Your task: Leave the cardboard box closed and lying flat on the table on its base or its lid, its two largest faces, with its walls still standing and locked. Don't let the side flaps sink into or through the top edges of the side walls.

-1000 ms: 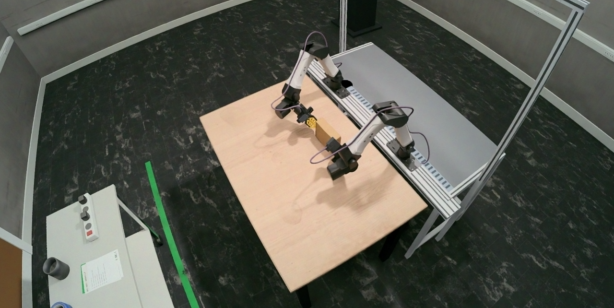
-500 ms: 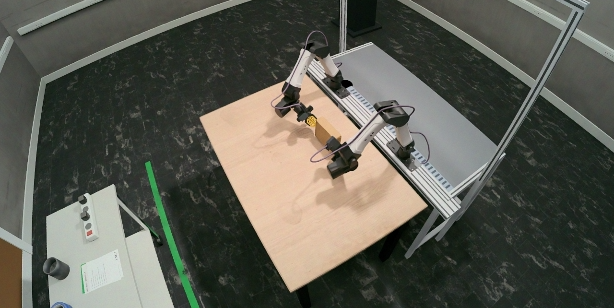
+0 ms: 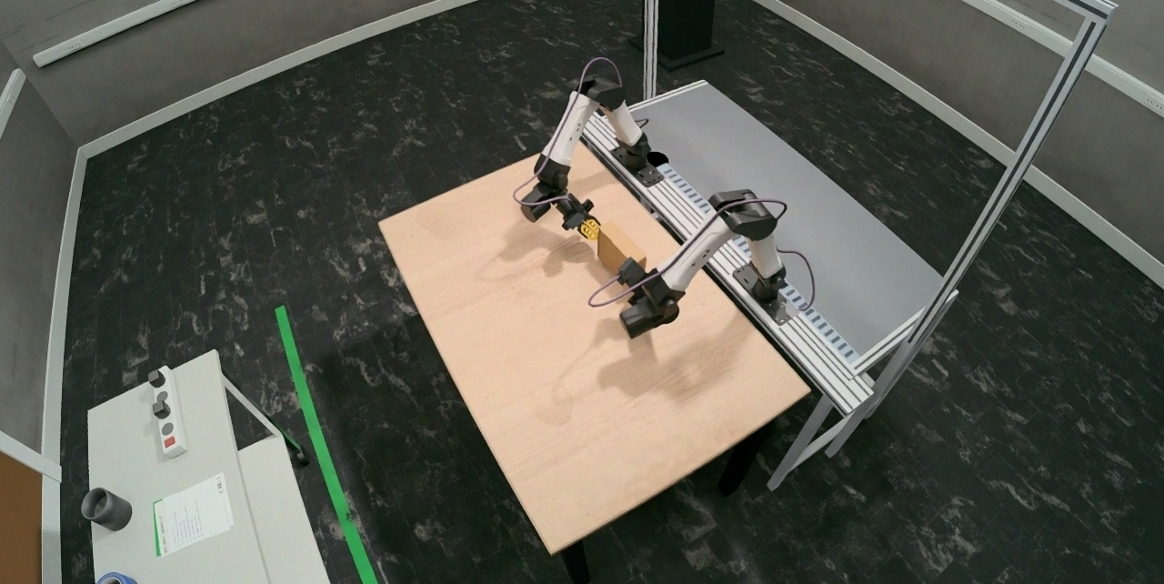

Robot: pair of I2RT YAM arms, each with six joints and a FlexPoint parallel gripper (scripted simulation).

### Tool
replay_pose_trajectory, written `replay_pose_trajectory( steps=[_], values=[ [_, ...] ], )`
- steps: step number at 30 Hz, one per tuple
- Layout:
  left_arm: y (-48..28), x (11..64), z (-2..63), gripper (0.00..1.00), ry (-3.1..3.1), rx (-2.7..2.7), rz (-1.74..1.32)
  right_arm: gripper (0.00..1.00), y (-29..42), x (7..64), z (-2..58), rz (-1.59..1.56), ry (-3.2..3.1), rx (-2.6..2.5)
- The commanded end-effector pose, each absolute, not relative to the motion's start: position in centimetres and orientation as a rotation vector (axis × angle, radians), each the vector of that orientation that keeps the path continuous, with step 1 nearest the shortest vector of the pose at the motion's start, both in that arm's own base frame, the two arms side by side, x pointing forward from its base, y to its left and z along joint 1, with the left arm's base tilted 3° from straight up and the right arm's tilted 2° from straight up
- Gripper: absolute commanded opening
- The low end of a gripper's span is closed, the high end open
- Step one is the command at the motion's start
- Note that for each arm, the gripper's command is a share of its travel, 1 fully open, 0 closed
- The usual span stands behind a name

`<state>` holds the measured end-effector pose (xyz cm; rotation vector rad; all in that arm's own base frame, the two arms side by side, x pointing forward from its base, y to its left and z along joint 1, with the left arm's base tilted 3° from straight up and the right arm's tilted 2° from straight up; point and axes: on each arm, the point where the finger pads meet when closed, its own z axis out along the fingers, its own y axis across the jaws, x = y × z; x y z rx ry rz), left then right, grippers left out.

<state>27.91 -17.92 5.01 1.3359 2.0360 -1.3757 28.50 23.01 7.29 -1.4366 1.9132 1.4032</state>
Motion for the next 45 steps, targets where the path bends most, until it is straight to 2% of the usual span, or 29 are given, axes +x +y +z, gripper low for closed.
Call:
replay_pose_trajectory(
  steps=[1, 45],
  values=[
    [-19.1, 28.5, 6.8, 0.00, 1.954, 1.371, -1.351, 0.00, 24.1, 29.1, 9.7, 1.377, 1.819, -1.463],
    [-19.0, 28.0, 6.3, 0.00, 1.924, 1.400, -1.293, 0.00, 23.9, 28.4, 8.7, 1.325, 1.798, -1.484]
  ],
)
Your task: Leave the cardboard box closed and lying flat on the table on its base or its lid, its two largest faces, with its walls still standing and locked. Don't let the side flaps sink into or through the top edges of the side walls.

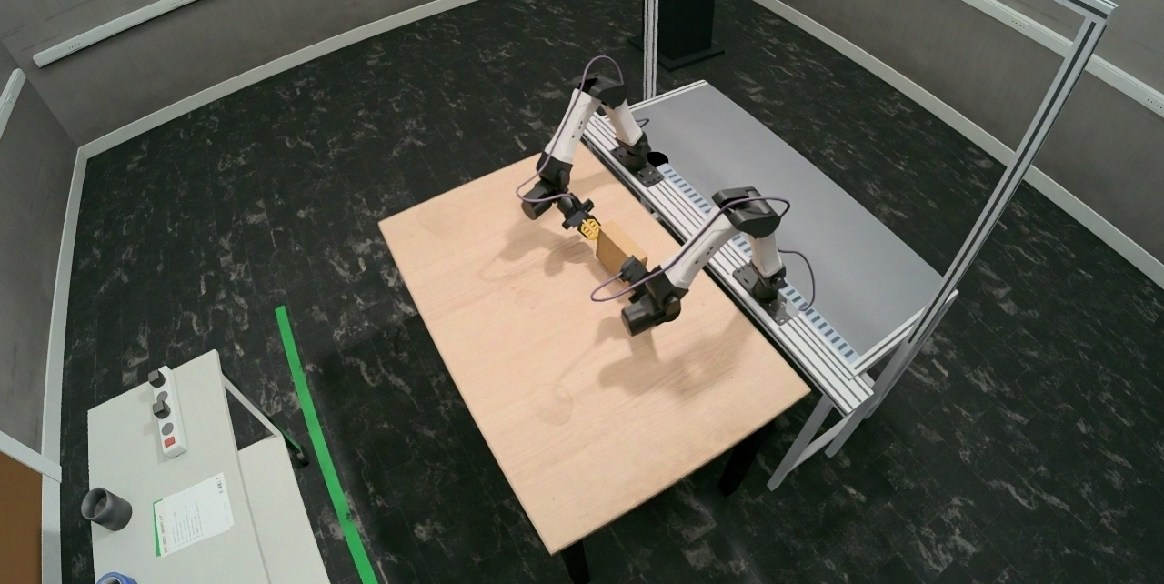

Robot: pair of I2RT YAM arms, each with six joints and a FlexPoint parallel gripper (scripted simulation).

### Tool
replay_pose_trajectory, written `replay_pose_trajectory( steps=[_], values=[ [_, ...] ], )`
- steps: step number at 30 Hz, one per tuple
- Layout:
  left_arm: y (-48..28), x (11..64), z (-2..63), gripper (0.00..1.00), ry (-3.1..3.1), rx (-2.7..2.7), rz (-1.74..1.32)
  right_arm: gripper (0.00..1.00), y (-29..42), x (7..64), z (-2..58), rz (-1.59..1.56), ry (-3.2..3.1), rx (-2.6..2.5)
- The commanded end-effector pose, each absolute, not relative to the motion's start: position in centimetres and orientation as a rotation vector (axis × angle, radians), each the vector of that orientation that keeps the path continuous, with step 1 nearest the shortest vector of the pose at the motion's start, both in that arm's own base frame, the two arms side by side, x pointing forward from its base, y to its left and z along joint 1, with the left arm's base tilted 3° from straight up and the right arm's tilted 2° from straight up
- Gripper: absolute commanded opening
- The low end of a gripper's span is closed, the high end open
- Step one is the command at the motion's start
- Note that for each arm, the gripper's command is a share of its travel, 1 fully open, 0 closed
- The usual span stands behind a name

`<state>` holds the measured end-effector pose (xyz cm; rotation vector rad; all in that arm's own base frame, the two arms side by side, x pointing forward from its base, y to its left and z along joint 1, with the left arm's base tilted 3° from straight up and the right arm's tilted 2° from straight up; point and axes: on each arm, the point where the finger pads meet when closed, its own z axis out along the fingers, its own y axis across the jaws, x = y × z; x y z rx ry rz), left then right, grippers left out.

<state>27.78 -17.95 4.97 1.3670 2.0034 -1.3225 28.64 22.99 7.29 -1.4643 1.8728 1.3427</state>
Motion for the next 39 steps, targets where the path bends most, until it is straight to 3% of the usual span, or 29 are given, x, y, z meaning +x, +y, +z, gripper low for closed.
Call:
replay_pose_trajectory(
  steps=[1, 39],
  values=[
    [-19.03, 28.00, 6.31, 0.00, 1.924, 1.400, -1.293, 0.00, 23.85, 28.41, 8.70, 1.325, 1.798, -1.484],
    [-19.05, 28.25, 6.19, 0.00, 1.840, 1.456, -1.166, 0.00, 23.87, 28.81, 8.64, 1.194, 1.709, -1.530]
  ],
)
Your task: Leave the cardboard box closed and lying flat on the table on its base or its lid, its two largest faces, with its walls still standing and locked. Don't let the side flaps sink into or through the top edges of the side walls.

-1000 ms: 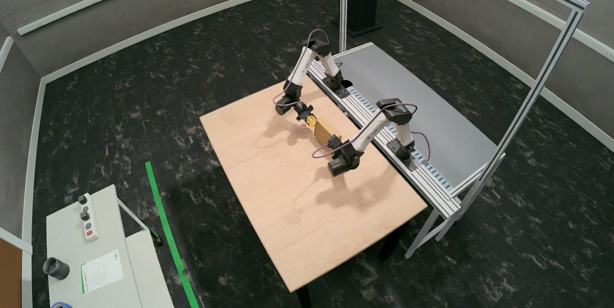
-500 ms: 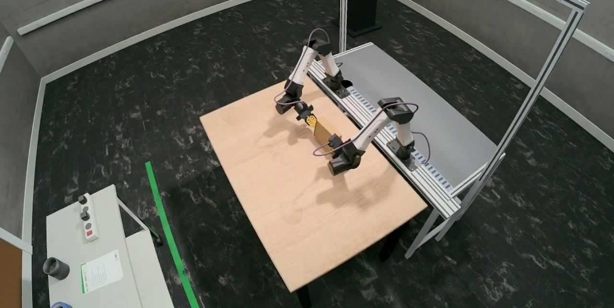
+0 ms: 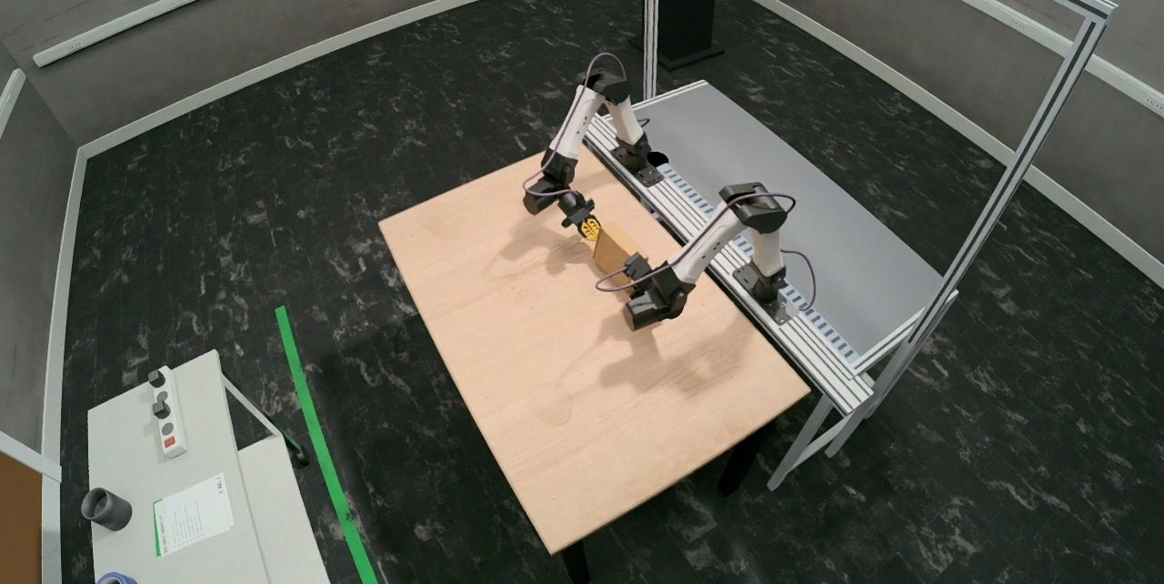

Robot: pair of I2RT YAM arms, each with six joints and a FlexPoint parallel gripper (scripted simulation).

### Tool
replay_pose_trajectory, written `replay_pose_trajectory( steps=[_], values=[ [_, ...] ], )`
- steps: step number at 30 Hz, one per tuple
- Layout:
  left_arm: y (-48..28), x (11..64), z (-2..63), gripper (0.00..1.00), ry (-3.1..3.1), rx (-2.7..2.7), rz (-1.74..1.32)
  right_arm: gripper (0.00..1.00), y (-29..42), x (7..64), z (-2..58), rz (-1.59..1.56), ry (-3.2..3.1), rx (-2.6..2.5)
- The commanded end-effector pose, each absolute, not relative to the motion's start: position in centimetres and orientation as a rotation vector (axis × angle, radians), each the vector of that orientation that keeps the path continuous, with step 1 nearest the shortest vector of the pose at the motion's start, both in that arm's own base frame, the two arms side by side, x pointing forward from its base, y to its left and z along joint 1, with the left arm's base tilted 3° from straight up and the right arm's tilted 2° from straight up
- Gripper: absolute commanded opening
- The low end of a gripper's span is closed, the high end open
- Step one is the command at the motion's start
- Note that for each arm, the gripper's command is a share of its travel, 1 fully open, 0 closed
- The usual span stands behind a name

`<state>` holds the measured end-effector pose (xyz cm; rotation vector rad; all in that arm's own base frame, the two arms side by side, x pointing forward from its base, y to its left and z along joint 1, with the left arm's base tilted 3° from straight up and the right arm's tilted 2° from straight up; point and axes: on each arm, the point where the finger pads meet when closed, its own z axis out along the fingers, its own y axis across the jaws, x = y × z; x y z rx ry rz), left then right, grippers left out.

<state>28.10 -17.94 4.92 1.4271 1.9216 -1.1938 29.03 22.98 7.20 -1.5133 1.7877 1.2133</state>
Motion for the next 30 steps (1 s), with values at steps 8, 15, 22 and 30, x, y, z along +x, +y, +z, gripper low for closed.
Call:
replay_pose_trajectory(
  steps=[8, 15, 22, 30],
  values=[
    [-19.04, 28.38, 6.19, 0.00, 1.814, 1.471, -1.128, 0.00, 23.86, 28.93, 8.62, 1.156, 1.683, -1.541],
    [-19.13, 29.02, 6.62, 0.00, 1.782, 1.485, -1.089, 0.00, 23.86, 29.00, 8.60, 1.132, 1.665, -1.548],
    [-19.05, 28.57, 6.19, 0.00, 1.772, 1.494, -1.068, 0.00, 23.87, 29.11, 8.60, 1.097, 1.640, -1.558],
    [-19.05, 28.69, 6.20, 0.00, 1.746, 1.507, -1.032, 0.00, 23.87, 29.22, 8.58, 1.061, 1.615, -1.568]
  ],
)
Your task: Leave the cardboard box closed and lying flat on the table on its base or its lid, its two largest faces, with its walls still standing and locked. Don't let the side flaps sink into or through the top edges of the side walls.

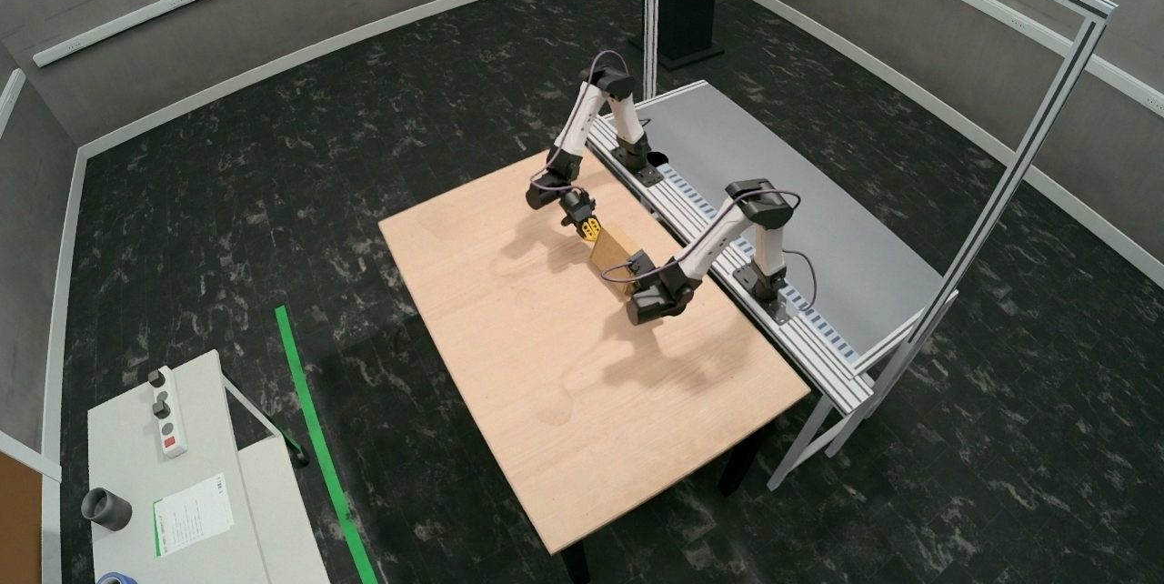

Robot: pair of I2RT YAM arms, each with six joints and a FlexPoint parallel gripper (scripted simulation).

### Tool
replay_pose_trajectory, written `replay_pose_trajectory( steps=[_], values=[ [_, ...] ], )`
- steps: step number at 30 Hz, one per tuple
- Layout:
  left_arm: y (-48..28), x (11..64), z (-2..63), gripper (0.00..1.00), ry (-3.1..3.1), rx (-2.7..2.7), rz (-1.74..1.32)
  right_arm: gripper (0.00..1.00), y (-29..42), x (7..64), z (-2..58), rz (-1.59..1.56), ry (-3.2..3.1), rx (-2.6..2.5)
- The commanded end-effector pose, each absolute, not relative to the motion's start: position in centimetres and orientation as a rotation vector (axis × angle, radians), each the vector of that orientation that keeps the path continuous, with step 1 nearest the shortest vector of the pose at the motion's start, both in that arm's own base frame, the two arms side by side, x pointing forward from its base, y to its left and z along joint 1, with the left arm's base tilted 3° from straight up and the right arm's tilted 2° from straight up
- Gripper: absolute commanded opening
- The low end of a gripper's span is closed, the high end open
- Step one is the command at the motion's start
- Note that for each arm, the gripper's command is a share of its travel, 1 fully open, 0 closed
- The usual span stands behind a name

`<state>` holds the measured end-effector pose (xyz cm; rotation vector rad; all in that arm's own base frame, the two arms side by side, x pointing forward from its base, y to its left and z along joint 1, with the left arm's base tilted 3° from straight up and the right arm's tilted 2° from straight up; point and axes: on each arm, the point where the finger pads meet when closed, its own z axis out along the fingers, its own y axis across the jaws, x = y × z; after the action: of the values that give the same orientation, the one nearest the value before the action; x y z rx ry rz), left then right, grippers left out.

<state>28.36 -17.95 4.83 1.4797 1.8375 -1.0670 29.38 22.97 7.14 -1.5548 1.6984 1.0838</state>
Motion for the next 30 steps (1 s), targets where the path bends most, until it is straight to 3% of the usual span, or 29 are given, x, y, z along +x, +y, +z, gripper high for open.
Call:
replay_pose_trajectory(
  steps=[1, 30],
  values=[
    [-19.1, 28.7, 6.2, 0.00, 1.746, 1.507, -1.032, 0.00, 23.9, 29.2, 8.6, 1.061, 1.615, -1.568],
    [-19.1, 29.1, 6.2, 0.00, 1.633, 1.559, -0.884, 0.00, 23.9, 29.7, 8.5, 0.912, 1.499, -1.608]
  ],
)
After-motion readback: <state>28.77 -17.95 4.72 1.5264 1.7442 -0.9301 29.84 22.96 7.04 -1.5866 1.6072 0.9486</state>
